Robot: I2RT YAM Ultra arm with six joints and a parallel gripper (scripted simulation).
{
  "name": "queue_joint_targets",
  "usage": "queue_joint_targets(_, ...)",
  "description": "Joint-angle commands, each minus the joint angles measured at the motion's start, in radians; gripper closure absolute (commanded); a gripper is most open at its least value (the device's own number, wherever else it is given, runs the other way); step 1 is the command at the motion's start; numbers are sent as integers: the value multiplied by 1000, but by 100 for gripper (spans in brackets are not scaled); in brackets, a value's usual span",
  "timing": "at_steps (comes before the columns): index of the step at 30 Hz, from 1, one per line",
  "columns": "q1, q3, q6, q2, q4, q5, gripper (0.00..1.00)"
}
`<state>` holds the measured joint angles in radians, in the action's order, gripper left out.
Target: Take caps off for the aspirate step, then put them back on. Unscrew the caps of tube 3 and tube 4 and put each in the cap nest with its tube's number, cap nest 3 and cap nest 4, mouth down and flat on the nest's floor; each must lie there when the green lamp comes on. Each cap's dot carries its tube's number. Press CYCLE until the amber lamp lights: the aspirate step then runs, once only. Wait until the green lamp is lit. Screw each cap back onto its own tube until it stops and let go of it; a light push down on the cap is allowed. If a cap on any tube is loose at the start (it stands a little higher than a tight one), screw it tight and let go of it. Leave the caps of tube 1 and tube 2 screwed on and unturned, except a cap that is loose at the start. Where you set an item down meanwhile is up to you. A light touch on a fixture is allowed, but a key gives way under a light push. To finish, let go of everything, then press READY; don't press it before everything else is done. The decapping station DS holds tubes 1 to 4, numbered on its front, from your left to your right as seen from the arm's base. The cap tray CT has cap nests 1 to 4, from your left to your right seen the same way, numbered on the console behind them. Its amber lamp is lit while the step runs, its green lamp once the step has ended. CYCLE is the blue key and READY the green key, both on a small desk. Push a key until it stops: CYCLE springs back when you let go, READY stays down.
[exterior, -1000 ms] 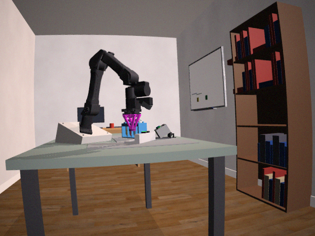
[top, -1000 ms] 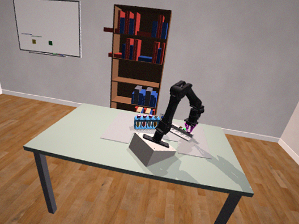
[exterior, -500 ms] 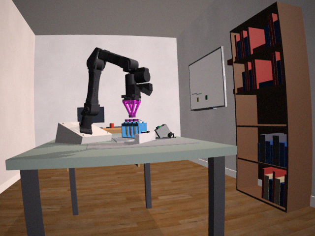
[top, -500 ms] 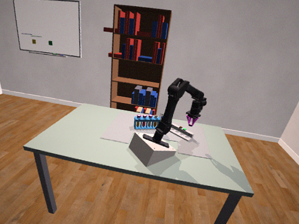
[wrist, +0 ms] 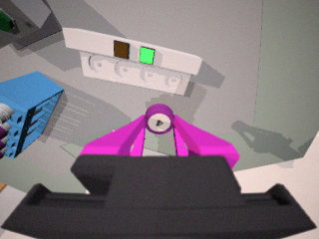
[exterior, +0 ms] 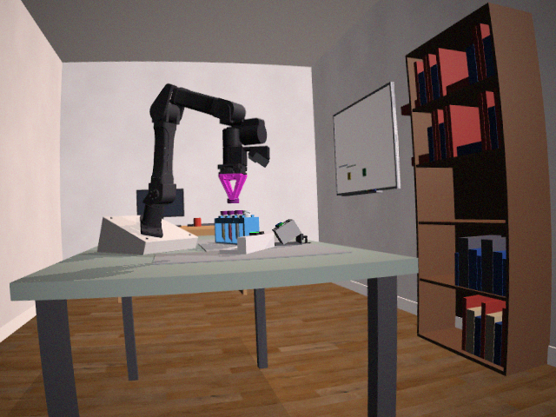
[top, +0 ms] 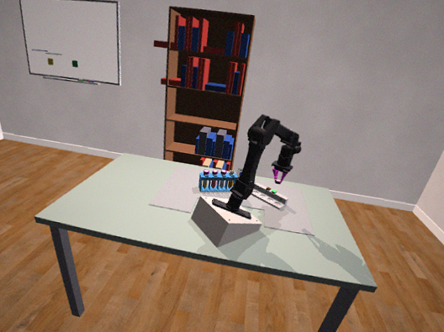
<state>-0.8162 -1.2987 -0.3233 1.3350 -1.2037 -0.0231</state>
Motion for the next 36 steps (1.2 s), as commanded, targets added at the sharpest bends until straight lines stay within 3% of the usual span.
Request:
queue_joint_targets(1, 68, 17, -150, -44, 2, -33, 100)
queue_joint_targets(12, 412, 86, -558, -77, -1, -145, 100)
queue_joint_targets(16, 452, 90, -618, -75, -1, -158, 100)
queue_joint_targets(20, 605, 93, -789, -50, -4, -201, 100)
queue_joint_targets(31, 963, 21, -446, 109, -12, -283, 100)
queue_joint_targets(33, 963, 21, -446, 109, -12, -283, 100)
queue_joint_targets(36, 1040, -19, -366, 170, -15, -296, 100)
